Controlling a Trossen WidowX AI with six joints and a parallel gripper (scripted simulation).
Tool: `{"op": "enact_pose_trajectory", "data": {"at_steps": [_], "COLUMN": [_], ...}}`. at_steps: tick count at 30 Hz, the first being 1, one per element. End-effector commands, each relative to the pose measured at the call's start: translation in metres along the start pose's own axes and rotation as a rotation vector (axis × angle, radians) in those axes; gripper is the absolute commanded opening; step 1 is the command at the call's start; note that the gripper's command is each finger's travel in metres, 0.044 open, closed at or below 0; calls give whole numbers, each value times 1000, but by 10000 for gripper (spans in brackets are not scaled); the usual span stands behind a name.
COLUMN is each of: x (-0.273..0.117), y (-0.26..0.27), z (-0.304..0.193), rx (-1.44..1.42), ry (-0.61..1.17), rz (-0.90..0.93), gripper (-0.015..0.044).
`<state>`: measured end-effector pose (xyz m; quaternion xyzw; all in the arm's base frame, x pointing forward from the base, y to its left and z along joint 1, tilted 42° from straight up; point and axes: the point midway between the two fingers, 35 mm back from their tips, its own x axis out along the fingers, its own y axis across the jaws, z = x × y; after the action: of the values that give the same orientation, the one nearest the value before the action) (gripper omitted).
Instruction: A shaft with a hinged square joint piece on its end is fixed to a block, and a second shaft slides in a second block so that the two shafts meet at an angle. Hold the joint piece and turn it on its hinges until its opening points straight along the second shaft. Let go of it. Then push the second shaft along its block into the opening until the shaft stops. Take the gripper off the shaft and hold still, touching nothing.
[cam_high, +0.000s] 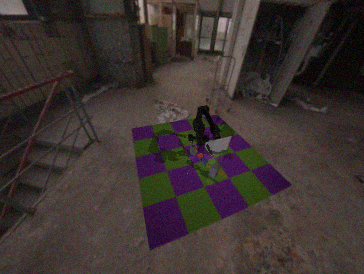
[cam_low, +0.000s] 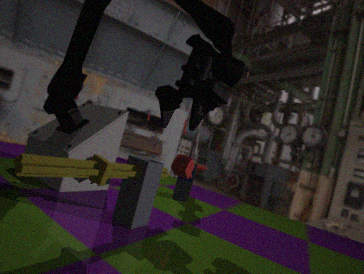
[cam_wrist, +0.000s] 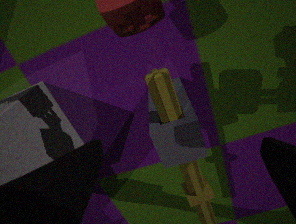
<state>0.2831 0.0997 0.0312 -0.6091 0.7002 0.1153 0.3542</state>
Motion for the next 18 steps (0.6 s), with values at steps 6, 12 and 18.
{"op": "enact_pose_trajectory", "data": {"at_steps": [6, 12, 18], "x": [5, 6, 13], "y": [0, 0, 0], "z": [2, 2, 4], "rx": [-299, -379, -379], "ry": [42, 52, 52], "rz": [-13, -15, -15], "gripper": [440, 440, 440]}}
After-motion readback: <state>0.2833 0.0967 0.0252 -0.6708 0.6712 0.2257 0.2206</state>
